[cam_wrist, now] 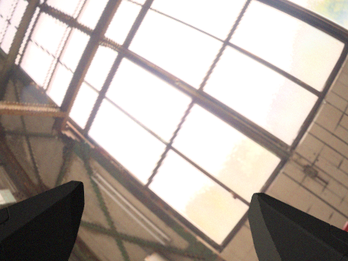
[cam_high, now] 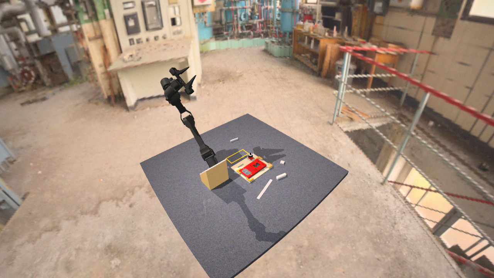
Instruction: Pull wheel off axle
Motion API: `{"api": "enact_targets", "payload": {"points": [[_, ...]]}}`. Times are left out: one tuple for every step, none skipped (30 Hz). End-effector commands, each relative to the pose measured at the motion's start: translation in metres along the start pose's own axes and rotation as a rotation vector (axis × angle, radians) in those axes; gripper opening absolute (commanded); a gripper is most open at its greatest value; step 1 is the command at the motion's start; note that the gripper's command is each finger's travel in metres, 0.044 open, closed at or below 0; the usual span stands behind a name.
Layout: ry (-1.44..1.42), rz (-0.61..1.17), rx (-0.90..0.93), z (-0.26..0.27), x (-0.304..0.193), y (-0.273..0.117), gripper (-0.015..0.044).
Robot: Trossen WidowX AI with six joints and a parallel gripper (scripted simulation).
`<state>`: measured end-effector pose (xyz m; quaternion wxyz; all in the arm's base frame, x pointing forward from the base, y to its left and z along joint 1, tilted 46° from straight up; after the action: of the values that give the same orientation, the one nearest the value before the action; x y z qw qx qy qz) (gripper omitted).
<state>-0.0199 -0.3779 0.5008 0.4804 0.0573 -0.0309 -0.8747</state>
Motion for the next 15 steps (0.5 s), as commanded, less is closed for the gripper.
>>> {"api": "enact_targets", "payload": {"points": [[-0.018,0.044,-0.025,-0.023,-0.004,0.031,0.0300],[-0.021,0.055,-0.033,-0.028,-0.004,0.037,0.0300],[-0.025,0.067,-0.042,-0.034,-0.006,0.044,0.0300],[-0.029,0.080,-0.050,-0.040,-0.007,0.050,0.0300],[-0.034,0.095,-0.060,-0.047,-0.009,0.058,0.0300],[-0.039,0.113,-0.072,-0.055,-0.012,0.067,0.0300],[-0.045,0.131,-0.084,-0.063,-0.015,0.076,0.0300],[-0.051,0.149,-0.096,-0.071,-0.018,0.084,0.0300],[-0.057,0.168,-0.109,-0.079,-0.022,0.093,0.0300],[-0.064,0.187,-0.122,-0.087,-0.026,0.101,0.0300],[-0.072,0.207,-0.134,-0.096,-0.031,0.109,0.0300],[-0.079,0.227,-0.147,-0.104,-0.036,0.117,0.0300],[-0.087,0.247,-0.161,-0.112,-0.041,0.125,0.0300],[-0.096,0.269,-0.174,-0.121,-0.047,0.133,0.0300],[-0.106,0.290,-0.187,-0.129,-0.053,0.140,0.0300]]}}
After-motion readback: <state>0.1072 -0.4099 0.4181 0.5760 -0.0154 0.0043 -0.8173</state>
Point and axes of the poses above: the point midway between the two fingers, 35 mm back from their tips, its own y axis out along the fingers, its own z axis across the jaws, x = y × z, the point moved 8 cm from there along -y, back along the fingers, and after that the axes turned 11 degrees about -y, right-handed, at the moved point
